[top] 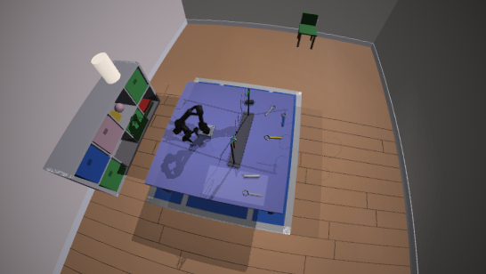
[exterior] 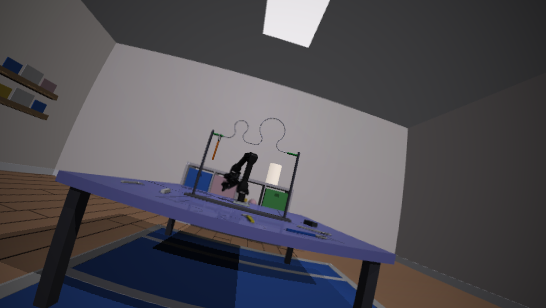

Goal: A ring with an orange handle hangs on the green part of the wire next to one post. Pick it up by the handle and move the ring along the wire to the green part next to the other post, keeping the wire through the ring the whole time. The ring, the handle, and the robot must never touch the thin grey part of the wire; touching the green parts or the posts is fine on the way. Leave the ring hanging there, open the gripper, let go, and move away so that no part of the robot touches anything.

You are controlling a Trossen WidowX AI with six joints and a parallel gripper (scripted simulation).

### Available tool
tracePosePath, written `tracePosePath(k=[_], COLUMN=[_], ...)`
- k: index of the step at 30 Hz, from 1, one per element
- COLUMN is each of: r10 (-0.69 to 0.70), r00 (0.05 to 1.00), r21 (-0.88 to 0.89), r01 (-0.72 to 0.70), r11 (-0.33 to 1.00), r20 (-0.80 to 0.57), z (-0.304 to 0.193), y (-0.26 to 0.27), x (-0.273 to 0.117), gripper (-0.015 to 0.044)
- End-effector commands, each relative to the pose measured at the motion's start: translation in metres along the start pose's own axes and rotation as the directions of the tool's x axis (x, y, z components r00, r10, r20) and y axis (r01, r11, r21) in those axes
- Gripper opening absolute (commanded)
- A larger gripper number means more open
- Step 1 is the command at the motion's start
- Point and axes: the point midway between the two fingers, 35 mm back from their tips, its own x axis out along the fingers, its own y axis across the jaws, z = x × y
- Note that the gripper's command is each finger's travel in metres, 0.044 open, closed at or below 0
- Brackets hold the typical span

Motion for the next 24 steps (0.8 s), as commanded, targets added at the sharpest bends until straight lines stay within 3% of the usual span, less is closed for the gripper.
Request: tracePosePath(k=[1, 9, 17, 24], r10=[-0.003, -0.126, -0.175, -0.124], r00=[1.000, 0.992, 0.971, 0.941], r21=[-0.002, -0.091, -0.196, -0.283], r01=[0.003, 0.129, 0.206, 0.217], r11=[1.000, 0.988, 0.959, 0.934], r20=[-0.001, 0.031, 0.162, 0.313], z=[0.001, 0.035, 0.091, 0.144], y=[-0.001, -0.033, -0.043, -0.030], x=[0.001, 0.030, 0.060, 0.083], gripper=[0.0374, 0.0164, 0.0160, 0.0160])
